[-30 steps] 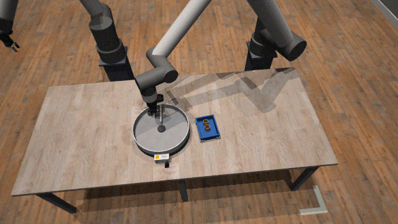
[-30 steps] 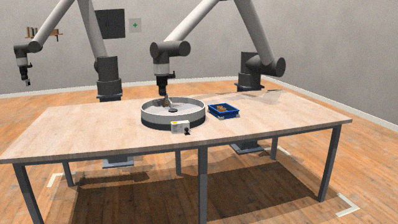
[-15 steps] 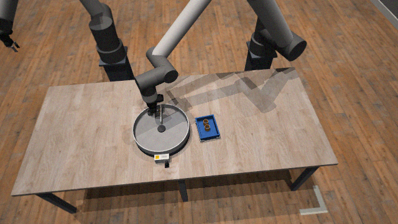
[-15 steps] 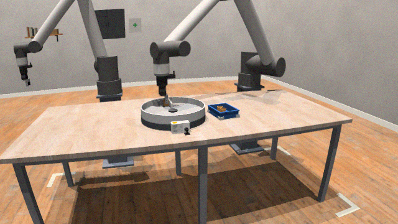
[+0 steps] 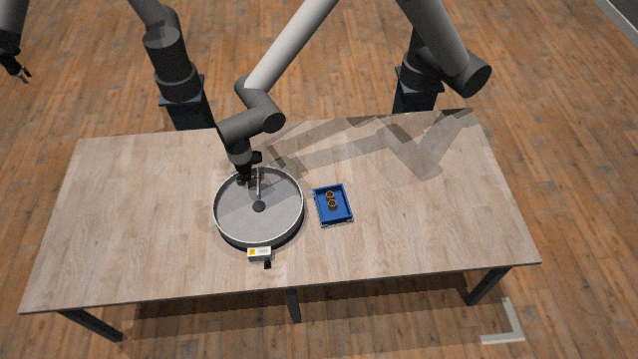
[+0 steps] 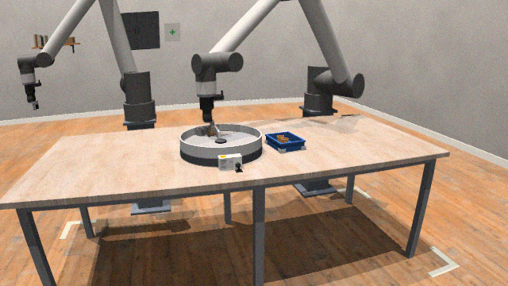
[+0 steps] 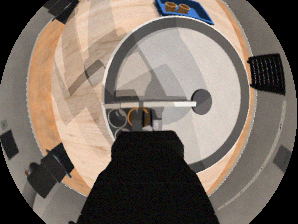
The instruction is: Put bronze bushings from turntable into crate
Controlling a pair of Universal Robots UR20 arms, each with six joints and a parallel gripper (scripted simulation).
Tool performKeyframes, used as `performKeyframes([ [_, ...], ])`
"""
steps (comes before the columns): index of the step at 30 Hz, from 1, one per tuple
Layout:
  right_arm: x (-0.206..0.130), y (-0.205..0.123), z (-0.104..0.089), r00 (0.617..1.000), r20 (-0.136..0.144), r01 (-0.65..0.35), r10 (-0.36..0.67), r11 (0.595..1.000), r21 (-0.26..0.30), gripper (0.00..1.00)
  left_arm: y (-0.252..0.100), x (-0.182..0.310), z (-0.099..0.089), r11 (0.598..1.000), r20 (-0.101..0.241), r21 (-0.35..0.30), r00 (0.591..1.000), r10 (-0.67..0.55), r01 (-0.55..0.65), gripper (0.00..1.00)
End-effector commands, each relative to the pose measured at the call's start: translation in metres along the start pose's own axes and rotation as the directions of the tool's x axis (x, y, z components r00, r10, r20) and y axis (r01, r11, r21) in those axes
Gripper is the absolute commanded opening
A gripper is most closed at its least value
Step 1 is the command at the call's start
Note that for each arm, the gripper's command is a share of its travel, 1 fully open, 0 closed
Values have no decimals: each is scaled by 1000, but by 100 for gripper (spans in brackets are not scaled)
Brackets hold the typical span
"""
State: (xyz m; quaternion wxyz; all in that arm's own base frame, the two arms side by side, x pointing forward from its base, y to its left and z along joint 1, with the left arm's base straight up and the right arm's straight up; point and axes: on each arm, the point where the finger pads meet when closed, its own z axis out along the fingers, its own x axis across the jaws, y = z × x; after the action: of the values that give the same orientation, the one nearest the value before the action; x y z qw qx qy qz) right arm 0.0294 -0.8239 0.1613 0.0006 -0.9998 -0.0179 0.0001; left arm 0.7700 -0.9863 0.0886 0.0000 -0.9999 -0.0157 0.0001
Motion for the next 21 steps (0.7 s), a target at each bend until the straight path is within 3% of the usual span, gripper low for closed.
performKeyframes([
  [1,0,0,-1,1000,0,0,0,1000,-1,100,0,0,-1,1000,-1,-1,1000,0,0,36],
  [2,0,0,-1,1000,0,0,0,1000,-1,100,0,0,-1,1000,-1,-1,1000,0,0,0],
  [21,0,0,-1,1000,0,0,0,1000,-1,100,0,0,-1,1000,-1,-1,1000,0,0,0],
])
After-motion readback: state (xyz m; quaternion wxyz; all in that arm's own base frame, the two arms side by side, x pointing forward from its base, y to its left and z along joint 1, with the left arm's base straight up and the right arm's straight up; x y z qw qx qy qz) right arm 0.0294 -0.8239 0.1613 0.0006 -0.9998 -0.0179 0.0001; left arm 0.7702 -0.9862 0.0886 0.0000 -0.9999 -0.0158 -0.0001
